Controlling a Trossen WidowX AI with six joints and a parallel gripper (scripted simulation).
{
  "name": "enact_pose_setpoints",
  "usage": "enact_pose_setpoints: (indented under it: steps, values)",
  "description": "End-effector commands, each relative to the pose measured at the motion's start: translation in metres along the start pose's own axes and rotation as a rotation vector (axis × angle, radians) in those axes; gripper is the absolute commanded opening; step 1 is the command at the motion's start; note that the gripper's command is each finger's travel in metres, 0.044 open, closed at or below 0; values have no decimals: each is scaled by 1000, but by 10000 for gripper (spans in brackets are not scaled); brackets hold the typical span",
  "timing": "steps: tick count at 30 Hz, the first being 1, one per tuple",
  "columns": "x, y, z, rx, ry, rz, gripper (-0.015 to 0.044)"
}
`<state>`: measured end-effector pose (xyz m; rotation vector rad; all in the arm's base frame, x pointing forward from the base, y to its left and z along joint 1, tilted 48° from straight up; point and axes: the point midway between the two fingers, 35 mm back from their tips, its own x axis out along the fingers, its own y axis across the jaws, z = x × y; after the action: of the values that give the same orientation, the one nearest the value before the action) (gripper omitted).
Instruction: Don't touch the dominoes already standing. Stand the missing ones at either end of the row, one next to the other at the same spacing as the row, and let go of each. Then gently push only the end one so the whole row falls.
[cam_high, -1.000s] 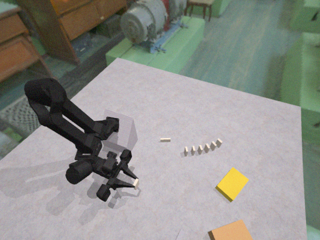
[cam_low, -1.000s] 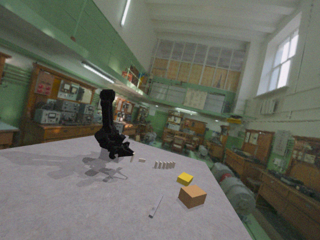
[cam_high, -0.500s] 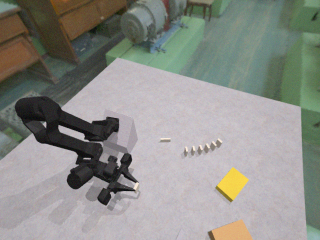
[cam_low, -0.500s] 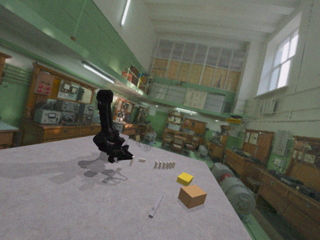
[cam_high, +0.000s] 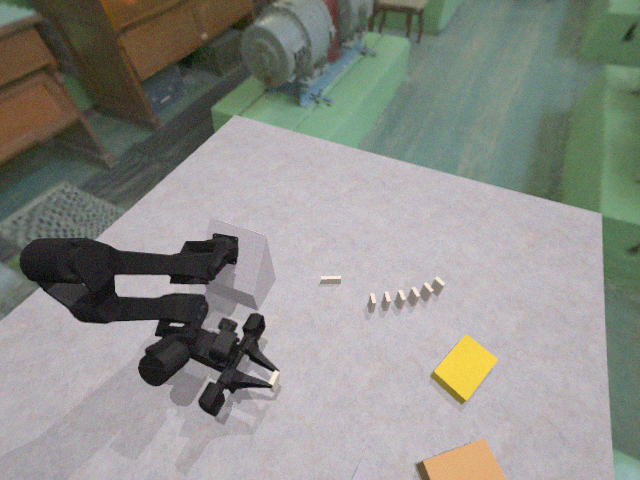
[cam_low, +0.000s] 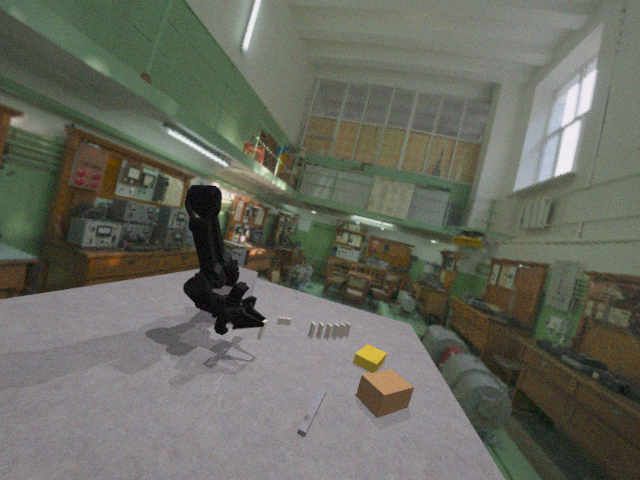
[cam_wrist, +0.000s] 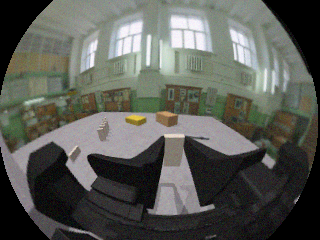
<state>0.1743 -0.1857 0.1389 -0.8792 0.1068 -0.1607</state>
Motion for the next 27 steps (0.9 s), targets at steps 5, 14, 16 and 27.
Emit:
enact_pose_setpoints:
  steps: [5, 14, 16, 27]
  values:
    - [2, 1, -12, -7, -4, 8, 107]
    - [2, 3, -26, -12, -4, 12, 107]
    - [3, 4, -30, -13, -4, 13, 107]
    - [3, 11, -47, -21, -4, 17, 107]
